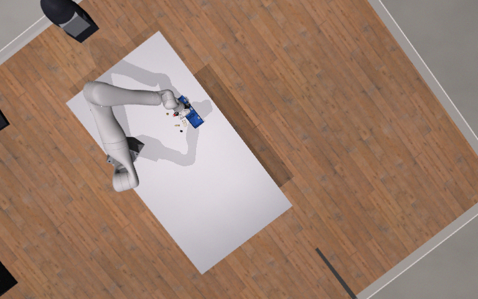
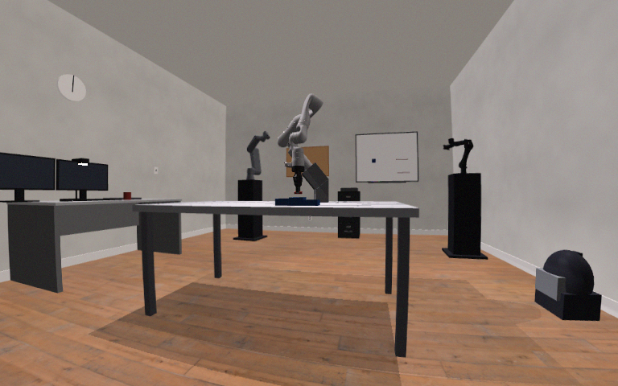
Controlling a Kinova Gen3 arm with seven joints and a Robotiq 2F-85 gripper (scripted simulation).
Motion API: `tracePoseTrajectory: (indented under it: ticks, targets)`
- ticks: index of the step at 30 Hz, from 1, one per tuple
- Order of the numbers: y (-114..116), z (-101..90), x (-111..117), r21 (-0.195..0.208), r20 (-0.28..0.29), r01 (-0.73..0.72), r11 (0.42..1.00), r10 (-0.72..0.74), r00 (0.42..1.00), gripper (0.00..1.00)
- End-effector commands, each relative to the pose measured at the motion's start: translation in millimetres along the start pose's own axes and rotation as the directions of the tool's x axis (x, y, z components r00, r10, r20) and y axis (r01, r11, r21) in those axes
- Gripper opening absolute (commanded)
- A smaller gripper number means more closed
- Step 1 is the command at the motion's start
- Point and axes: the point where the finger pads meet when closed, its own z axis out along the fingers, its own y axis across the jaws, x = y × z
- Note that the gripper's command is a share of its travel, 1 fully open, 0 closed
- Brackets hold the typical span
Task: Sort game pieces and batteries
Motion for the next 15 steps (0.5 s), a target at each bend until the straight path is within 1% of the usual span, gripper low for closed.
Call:
tracePoseTrajectory:
  ticks: [1,4,9,11,15]
  targets:
    - [-5,-1.6,-2,0.010,0.007,-0.001,1.000,0.001,1.000,0.09]
    - [-5,-1.6,-2,0.010,0.006,-0.001,1.000,0.001,1.000,0.09]
    - [-4,10.8,-3,0.010,0.006,0.004,1.000,-0.004,1.000,0.09]
    - [-4,10.8,-3,0.010,0.006,0.004,1.000,-0.004,1.000,0.09]
    - [-4,18.8,-3,0.009,0.005,0.004,1.000,-0.004,1.000,0.09]
